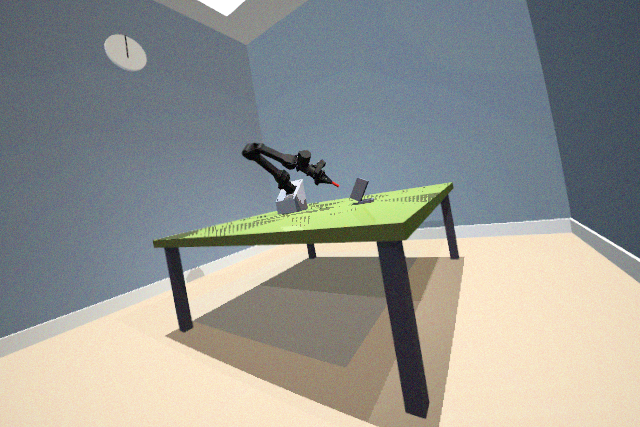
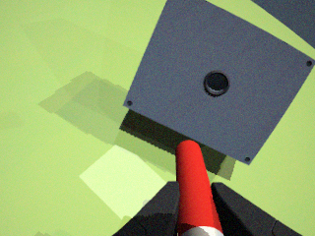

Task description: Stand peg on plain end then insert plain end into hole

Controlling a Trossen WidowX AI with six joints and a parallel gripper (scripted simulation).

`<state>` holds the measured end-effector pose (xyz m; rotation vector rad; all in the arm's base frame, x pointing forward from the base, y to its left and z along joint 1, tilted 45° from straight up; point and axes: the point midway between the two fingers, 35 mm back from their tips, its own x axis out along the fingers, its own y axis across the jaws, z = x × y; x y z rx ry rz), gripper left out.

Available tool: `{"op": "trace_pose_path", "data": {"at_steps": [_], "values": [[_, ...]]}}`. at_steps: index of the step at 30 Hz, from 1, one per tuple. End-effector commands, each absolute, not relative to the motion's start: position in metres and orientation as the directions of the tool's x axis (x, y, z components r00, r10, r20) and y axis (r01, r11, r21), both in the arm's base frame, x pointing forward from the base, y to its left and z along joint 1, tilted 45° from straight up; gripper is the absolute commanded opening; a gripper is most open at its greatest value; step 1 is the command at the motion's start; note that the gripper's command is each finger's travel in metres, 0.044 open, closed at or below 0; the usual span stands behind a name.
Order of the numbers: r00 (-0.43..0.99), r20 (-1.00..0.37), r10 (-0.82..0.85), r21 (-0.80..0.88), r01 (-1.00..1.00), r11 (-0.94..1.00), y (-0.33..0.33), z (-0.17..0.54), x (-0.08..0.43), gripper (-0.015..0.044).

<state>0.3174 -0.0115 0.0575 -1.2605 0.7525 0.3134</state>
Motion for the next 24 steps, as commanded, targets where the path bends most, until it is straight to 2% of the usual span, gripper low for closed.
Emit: {"op": "trace_pose_path", "data": {"at_steps": [1, 24], "values": [[0.735, -0.656, -0.171, -0.747, -0.598, 0.290, -0.010, 0.057, 0.321, 0.0000], [0.773, -0.619, -0.142, -0.778, -0.577, 0.249, -0.008, 0.052, 0.343, 0.0000]]}}
